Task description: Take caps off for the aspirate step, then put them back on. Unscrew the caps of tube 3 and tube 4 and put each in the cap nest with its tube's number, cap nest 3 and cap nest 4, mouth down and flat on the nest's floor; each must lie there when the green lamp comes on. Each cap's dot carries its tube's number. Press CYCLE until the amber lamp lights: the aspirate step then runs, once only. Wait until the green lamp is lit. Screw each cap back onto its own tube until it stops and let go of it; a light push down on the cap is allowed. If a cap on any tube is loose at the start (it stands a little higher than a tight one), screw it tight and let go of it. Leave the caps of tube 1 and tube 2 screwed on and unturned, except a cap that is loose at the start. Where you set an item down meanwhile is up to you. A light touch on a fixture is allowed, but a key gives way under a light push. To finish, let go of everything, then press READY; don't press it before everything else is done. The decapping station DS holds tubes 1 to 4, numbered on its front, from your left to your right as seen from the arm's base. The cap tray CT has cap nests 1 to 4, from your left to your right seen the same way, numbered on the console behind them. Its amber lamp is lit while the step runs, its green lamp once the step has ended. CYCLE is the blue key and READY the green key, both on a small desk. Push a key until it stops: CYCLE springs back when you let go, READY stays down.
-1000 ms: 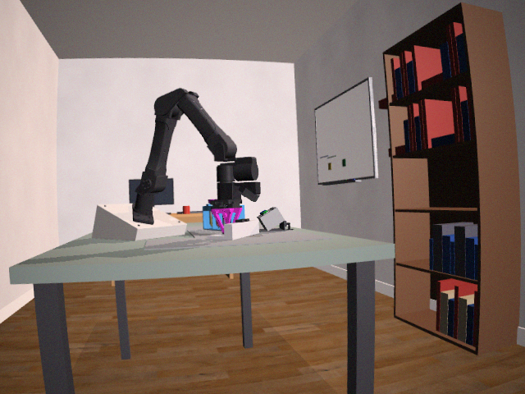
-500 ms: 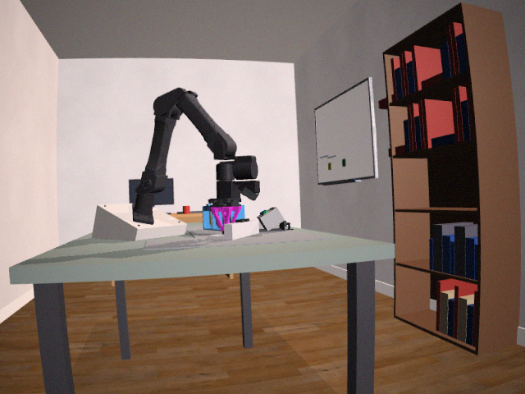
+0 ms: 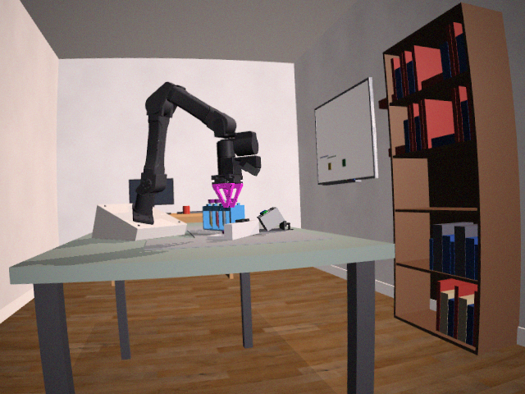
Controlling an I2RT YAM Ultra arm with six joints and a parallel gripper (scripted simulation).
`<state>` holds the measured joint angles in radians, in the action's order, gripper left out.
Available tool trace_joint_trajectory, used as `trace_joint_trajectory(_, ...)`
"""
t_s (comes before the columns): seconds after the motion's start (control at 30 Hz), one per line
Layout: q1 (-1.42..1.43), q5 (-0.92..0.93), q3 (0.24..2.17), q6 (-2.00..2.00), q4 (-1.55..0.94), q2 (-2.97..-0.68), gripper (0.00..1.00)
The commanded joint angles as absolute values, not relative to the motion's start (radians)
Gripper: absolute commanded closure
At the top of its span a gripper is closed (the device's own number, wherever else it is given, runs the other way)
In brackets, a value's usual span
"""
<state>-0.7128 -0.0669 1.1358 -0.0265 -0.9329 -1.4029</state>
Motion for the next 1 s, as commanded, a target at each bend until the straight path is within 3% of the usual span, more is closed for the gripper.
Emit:
trace_joint_trajectory(0.0, -0.709, -0.069, 1.173, -0.019, -1.013, -1.373, 0.53)
trace_joint_trajectory(0.37, -0.694, -0.074, 1.323, -0.006, -1.203, -1.334, 0.53)
trace_joint_trajectory(0.67, -0.694, -0.074, 1.323, -0.006, -1.203, -1.334, 0.53)
trace_joint_trajectory(0.8, -0.552, -0.122, 1.278, 0.462, -1.201, -1.305, 0.51)
trace_joint_trajectory(0.97, -0.479, -0.145, 1.262, 0.699, -1.201, -1.298, 0.51)
